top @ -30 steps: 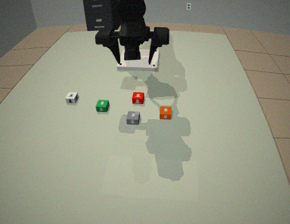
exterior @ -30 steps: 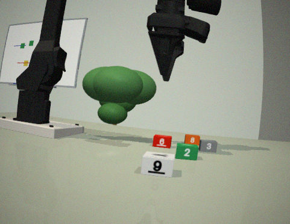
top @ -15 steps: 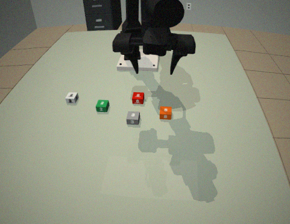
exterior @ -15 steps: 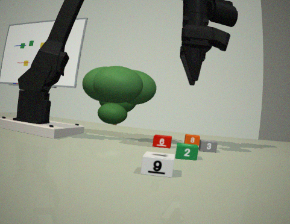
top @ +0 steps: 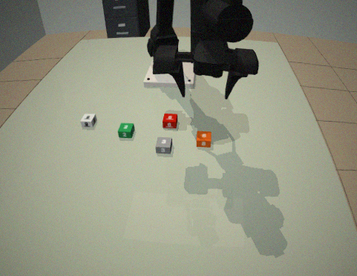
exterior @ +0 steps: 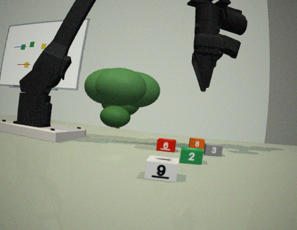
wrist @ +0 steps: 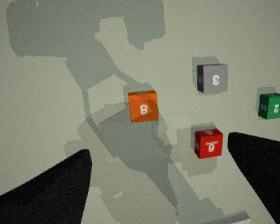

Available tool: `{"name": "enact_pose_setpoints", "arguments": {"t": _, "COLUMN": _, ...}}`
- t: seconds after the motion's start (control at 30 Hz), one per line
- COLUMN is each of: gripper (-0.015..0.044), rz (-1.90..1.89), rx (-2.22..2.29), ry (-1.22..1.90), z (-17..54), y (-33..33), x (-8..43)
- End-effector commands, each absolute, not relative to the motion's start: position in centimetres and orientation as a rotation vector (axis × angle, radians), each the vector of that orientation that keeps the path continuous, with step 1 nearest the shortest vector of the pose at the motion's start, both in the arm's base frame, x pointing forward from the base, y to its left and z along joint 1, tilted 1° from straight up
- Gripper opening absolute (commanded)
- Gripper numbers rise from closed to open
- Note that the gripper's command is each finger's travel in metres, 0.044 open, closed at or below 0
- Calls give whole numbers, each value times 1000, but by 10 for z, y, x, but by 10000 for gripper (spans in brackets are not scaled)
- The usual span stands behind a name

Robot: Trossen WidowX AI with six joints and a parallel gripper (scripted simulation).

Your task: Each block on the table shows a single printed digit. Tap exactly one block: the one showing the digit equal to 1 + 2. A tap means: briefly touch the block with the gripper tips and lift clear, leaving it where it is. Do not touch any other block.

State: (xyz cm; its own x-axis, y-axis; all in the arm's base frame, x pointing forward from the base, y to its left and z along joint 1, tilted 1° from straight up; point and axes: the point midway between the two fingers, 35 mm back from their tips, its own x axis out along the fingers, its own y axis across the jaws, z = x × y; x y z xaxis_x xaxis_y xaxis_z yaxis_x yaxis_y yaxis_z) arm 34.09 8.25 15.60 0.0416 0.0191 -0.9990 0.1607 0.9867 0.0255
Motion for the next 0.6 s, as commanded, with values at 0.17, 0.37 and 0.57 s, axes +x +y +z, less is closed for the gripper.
{"name": "enact_pose_setpoints", "arguments": {"t": 0.17, "gripper": 400, "rz": -110, "rx": 150, "ry": 1532, "z": 155, "y": 84, "x": 341}}
{"name": "enact_pose_setpoints", "arguments": {"t": 0.37, "gripper": 400, "rz": -114, "rx": 147, "ry": 1531, "z": 155, "y": 28, "x": 350}}
{"name": "enact_pose_setpoints", "arguments": {"t": 0.57, "gripper": 400, "rz": -115, "rx": 145, "ry": 1531, "z": 154, "y": 4, "x": 351}}
